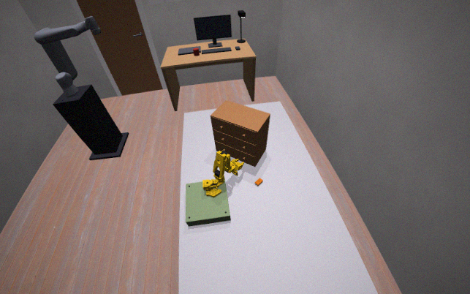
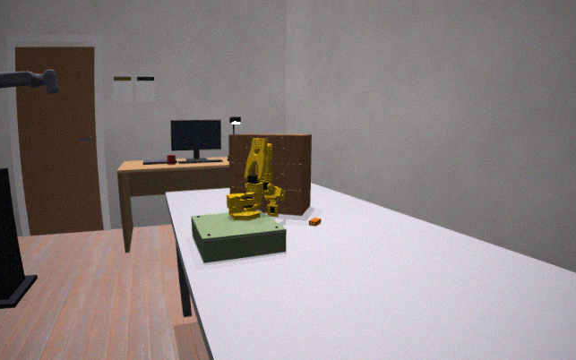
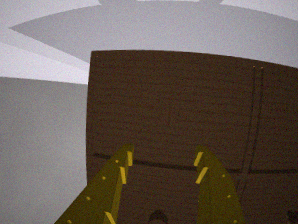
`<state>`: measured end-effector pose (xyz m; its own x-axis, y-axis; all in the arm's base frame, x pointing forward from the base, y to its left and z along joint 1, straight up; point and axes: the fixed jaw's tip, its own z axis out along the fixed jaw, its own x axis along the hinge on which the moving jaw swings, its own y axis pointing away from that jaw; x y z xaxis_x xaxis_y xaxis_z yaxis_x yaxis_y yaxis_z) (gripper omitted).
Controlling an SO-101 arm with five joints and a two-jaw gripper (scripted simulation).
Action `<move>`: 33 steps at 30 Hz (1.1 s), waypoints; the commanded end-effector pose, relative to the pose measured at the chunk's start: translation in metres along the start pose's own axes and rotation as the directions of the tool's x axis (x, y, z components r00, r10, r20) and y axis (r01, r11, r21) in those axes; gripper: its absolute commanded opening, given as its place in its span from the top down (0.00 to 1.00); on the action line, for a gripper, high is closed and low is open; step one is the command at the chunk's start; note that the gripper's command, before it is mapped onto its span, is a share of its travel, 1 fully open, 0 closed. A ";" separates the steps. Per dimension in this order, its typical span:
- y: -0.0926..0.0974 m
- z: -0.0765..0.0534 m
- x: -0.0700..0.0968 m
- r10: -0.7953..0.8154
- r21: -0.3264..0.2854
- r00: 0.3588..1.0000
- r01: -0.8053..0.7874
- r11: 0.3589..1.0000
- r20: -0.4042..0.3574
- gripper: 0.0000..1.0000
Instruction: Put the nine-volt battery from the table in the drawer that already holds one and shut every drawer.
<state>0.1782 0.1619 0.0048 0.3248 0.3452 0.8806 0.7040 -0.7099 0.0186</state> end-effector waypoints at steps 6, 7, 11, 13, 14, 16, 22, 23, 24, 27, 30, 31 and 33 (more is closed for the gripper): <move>-0.003 0.001 0.000 0.000 0.009 1.000 0.000 1.000 -0.004 0.79; -0.003 0.001 0.000 0.000 0.009 1.000 0.000 1.000 -0.004 0.79; -0.003 0.001 0.000 0.000 0.009 1.000 0.000 1.000 -0.004 0.79; -0.003 0.001 0.000 0.000 0.009 1.000 0.000 1.000 -0.004 0.79; -0.003 0.001 0.000 0.000 0.009 1.000 0.000 1.000 -0.004 0.79; -0.003 0.004 0.000 0.000 0.010 1.000 0.000 1.000 -0.004 0.79; -0.004 0.018 0.001 -0.001 0.013 1.000 0.002 1.000 -0.004 0.79; -0.004 0.018 0.001 -0.001 0.013 1.000 0.002 1.000 -0.004 0.79; -0.004 0.018 0.001 -0.001 0.013 1.000 0.002 1.000 -0.004 0.79; -0.004 0.018 0.001 -0.001 0.013 1.000 0.002 1.000 -0.004 0.79; -0.004 0.018 0.001 -0.001 0.013 1.000 0.002 1.000 -0.004 0.79; -0.004 0.018 0.001 -0.001 0.013 1.000 0.002 1.000 -0.004 0.79; -0.004 0.021 0.001 -0.002 0.014 1.000 0.002 1.000 -0.004 0.79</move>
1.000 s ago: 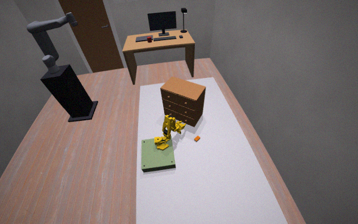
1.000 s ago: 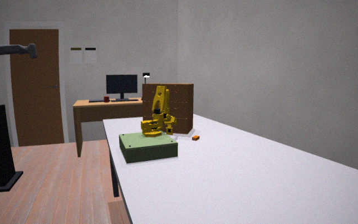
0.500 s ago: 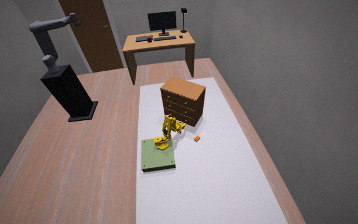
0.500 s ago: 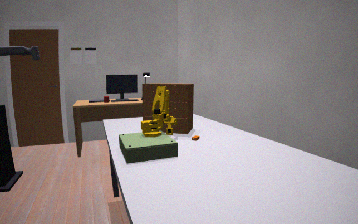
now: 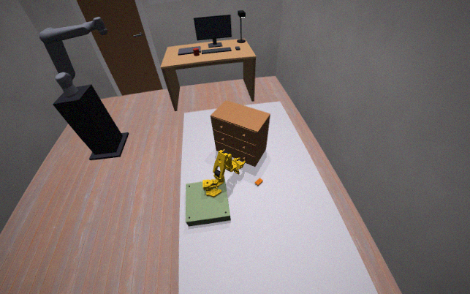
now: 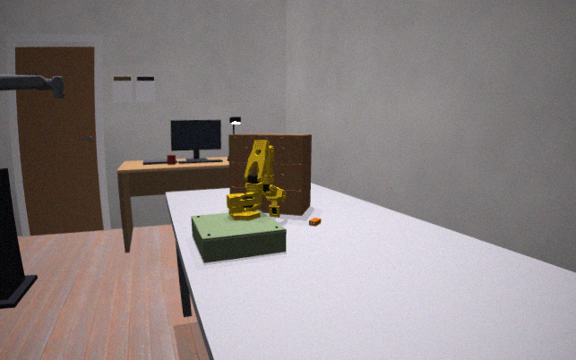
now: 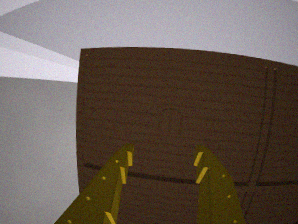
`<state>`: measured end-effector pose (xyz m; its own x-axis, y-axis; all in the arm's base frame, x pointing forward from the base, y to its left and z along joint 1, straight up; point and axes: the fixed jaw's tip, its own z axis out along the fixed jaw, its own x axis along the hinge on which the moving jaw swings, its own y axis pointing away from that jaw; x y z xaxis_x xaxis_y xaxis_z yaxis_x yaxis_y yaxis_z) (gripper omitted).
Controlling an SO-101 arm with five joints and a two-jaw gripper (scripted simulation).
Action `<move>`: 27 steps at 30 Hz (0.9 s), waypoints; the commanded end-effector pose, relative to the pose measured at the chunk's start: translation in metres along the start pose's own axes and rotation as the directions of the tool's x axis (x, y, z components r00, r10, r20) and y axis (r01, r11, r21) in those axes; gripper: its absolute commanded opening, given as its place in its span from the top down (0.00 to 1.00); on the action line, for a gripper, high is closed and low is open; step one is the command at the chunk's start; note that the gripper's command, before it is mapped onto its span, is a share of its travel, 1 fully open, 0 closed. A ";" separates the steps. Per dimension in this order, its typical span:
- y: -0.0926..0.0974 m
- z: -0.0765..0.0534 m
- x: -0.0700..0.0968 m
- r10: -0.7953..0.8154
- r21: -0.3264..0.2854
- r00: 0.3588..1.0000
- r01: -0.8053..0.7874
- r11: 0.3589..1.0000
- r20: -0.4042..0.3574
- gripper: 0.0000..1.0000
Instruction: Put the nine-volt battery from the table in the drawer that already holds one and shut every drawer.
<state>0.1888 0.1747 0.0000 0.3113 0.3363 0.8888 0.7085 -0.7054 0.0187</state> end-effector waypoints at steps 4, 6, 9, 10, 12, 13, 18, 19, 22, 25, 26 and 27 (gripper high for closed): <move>-0.004 0.017 -0.004 0.000 0.012 1.000 0.000 1.000 0.013 0.79; -0.004 0.017 -0.004 0.000 0.012 1.000 0.000 1.000 0.013 0.79; -0.004 0.017 -0.004 0.000 0.012 1.000 0.000 1.000 0.013 0.79; -0.004 0.017 -0.004 0.000 0.012 1.000 0.000 1.000 0.013 0.79; -0.004 0.017 -0.004 0.000 0.012 1.000 0.000 1.000 0.013 0.79; -0.004 0.017 -0.004 0.000 0.012 1.000 0.000 1.000 0.013 0.79; -0.004 0.023 -0.004 0.000 0.014 1.000 0.000 1.000 0.013 0.79; -0.004 0.023 -0.004 0.000 0.014 1.000 0.000 1.000 0.013 0.79; -0.004 0.023 -0.004 0.000 0.014 1.000 0.000 1.000 0.013 0.79; -0.004 0.023 -0.004 0.000 0.014 1.000 0.000 1.000 0.013 0.79; -0.004 0.023 -0.004 0.000 0.014 1.000 0.000 1.000 0.013 0.79; -0.004 0.023 -0.004 0.000 0.014 1.000 0.000 1.000 0.013 0.79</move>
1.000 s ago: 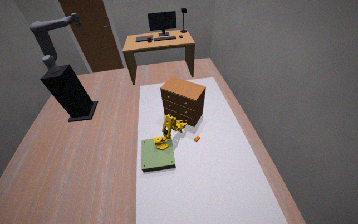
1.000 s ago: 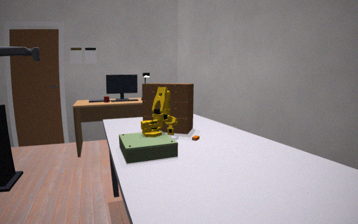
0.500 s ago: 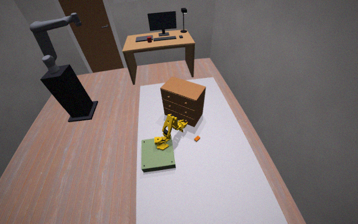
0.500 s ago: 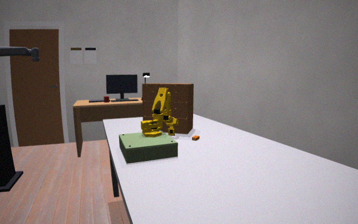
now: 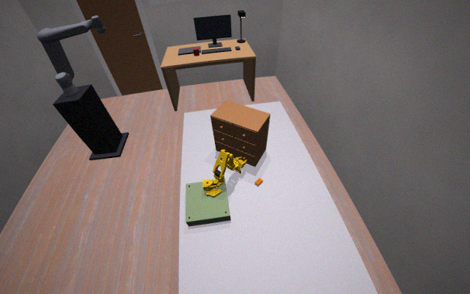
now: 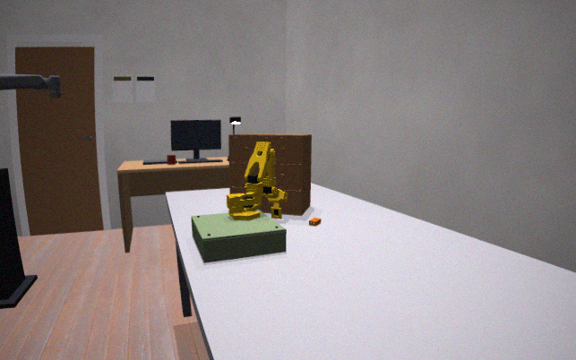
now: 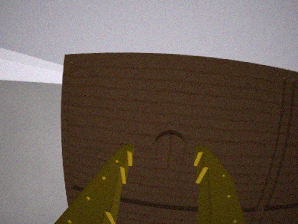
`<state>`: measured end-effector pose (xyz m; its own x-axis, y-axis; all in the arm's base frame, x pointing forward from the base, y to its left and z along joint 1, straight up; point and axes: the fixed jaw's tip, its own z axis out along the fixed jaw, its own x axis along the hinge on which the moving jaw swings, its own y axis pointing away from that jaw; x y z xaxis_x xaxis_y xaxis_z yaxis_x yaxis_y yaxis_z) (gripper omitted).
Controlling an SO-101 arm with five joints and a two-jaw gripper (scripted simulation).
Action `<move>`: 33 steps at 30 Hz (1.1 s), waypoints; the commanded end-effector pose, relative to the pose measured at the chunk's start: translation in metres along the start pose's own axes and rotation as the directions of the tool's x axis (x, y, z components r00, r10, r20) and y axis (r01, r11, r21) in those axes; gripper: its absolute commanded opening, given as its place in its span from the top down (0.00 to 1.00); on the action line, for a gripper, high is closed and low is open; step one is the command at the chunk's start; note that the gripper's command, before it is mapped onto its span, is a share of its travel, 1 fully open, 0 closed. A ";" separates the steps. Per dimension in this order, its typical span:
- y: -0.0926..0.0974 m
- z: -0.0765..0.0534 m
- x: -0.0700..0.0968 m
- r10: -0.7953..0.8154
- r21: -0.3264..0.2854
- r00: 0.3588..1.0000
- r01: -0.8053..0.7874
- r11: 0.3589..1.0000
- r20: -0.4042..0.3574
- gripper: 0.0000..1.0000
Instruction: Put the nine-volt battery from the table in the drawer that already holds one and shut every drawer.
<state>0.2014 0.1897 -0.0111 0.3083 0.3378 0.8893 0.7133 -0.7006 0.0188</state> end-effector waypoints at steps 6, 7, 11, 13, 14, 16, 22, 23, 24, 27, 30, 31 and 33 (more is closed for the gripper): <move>-0.002 0.001 -0.003 0.003 0.008 1.000 -0.003 1.000 0.014 0.79; -0.003 0.001 -0.004 0.003 0.008 1.000 -0.003 1.000 0.014 0.79; -0.003 0.001 -0.005 0.002 0.010 1.000 -0.002 1.000 0.014 0.79; -0.003 0.001 -0.005 0.001 0.011 1.000 -0.001 1.000 0.014 0.79; -0.004 0.001 -0.005 0.001 0.011 1.000 -0.001 1.000 0.014 0.79; -0.004 0.002 -0.006 0.001 0.012 1.000 -0.001 1.000 0.014 0.79; -0.005 0.002 -0.007 -0.001 0.015 1.000 0.000 1.000 0.014 0.79; -0.005 0.002 -0.007 -0.001 0.015 1.000 0.000 1.000 0.014 0.79; -0.005 0.002 -0.008 -0.001 0.015 1.000 0.001 1.000 0.014 0.79; -0.005 0.002 -0.008 -0.001 0.015 1.000 0.001 1.000 0.014 0.79; -0.005 0.002 -0.008 -0.001 0.015 1.000 0.001 1.000 0.014 0.79; -0.005 0.002 -0.008 -0.001 0.015 1.000 0.001 1.000 0.014 0.79; -0.005 0.002 -0.008 -0.001 0.015 1.000 0.001 1.000 0.014 0.79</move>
